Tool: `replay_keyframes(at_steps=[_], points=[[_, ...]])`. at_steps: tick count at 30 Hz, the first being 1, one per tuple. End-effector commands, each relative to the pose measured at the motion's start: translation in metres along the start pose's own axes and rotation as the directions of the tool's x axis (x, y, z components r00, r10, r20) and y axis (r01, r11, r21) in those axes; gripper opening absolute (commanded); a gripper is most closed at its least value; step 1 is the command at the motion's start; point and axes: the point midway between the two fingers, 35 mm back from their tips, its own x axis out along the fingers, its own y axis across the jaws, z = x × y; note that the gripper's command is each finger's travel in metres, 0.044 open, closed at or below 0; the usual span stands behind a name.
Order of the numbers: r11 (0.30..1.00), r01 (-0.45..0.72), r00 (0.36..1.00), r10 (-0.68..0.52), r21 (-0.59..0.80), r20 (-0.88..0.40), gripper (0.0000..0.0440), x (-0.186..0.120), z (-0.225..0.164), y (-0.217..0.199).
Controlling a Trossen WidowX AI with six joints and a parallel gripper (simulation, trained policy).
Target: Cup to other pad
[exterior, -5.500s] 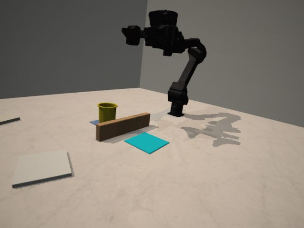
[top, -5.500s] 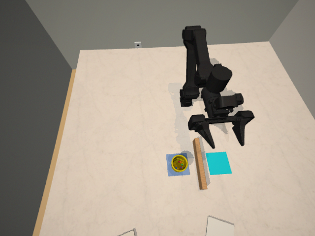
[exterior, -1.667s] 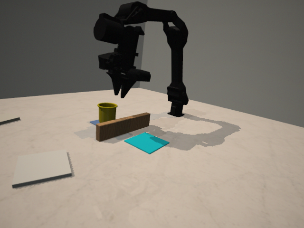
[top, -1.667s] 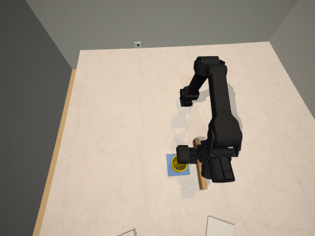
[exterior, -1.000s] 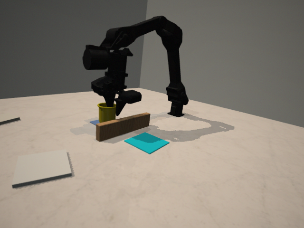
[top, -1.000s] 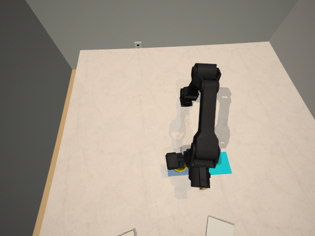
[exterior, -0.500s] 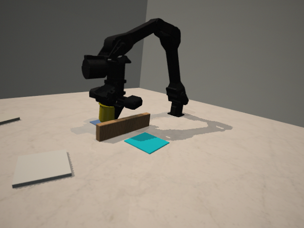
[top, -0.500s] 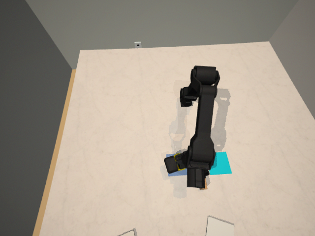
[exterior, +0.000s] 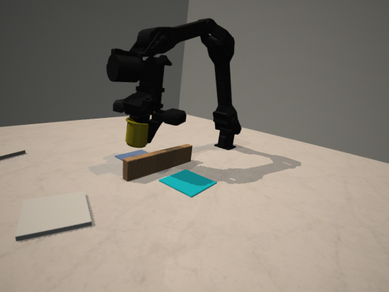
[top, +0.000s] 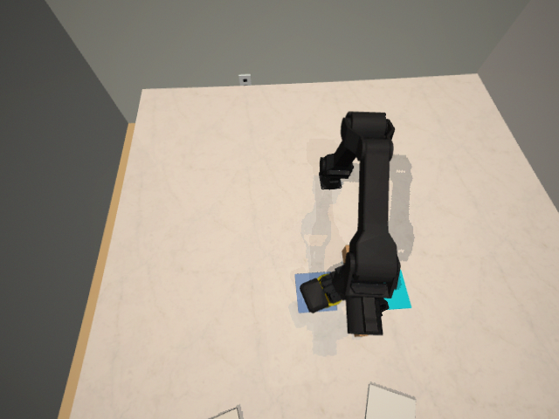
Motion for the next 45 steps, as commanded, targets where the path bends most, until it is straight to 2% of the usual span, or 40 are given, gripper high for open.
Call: replay_keyframes(at_steps=[1,13,25,36,45], points=[[1.0,0.0,1.0,0.0,-0.008,0.021,0.0019,-0.01,0.006,0.005],[0.998,0.014,0.996,-0.01,-0.055,0.083,0.0014,-0.036,0.03,0.034],[0.994,0.026,0.989,-0.011,-0.104,0.146,0.0,-0.048,0.052,0.077],[0.989,0.028,0.983,-0.001,-0.144,0.184,0.0,-0.047,0.066,0.123],[0.987,0.031,0.981,0.0,-0.158,0.192,0.0,-0.033,0.068,0.152]])
